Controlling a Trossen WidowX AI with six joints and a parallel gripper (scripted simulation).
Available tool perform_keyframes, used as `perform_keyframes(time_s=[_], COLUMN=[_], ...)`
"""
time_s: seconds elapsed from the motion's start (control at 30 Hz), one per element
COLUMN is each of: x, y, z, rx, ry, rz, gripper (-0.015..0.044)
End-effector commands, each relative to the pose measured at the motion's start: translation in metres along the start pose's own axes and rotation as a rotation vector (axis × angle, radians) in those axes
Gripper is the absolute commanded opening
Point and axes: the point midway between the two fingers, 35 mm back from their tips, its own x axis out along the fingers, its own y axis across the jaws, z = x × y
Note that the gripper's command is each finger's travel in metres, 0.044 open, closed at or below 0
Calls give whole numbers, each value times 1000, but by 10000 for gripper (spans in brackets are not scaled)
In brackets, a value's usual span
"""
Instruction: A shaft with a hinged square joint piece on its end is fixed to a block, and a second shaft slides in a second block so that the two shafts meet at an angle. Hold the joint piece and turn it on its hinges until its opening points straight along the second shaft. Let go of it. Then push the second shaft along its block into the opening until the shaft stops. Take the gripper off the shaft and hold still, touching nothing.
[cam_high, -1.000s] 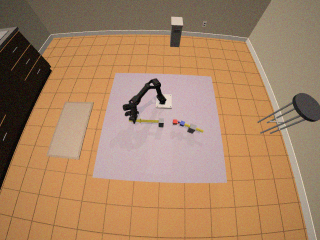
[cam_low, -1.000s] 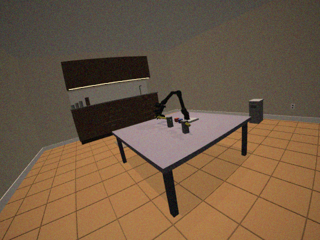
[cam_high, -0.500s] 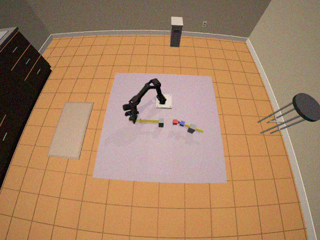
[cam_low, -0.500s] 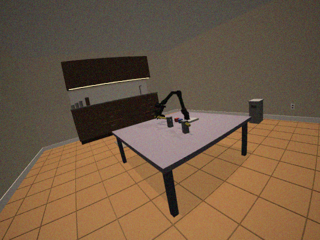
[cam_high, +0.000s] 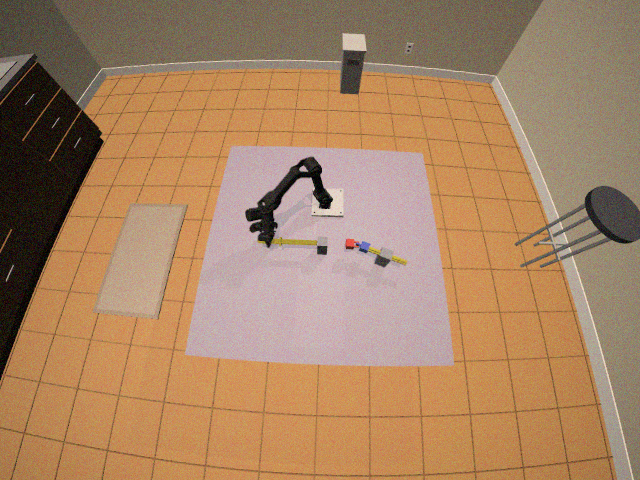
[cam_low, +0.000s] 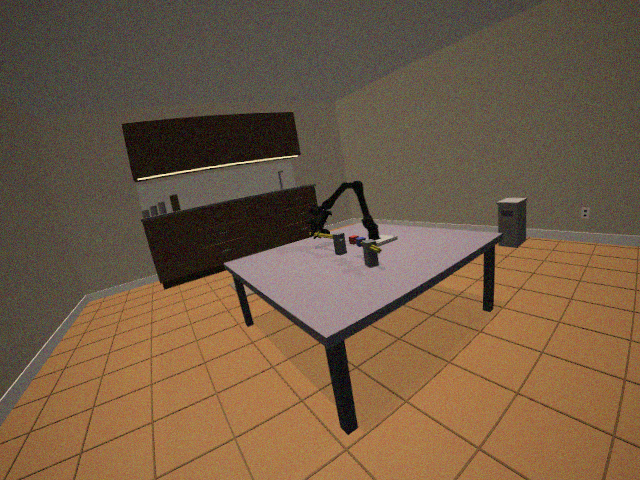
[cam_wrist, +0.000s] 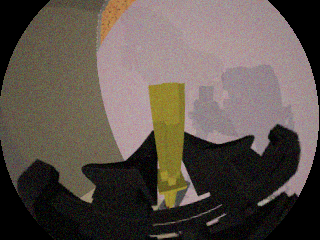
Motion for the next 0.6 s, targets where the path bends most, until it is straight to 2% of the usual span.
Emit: perform_keyframes(time_s=[0.0, 0.57], x=[1, 0], y=[0, 0], z=[0, 1], rx=[-2, -1], ry=[3, 0], rz=[6, 4], gripper=[67, 67])
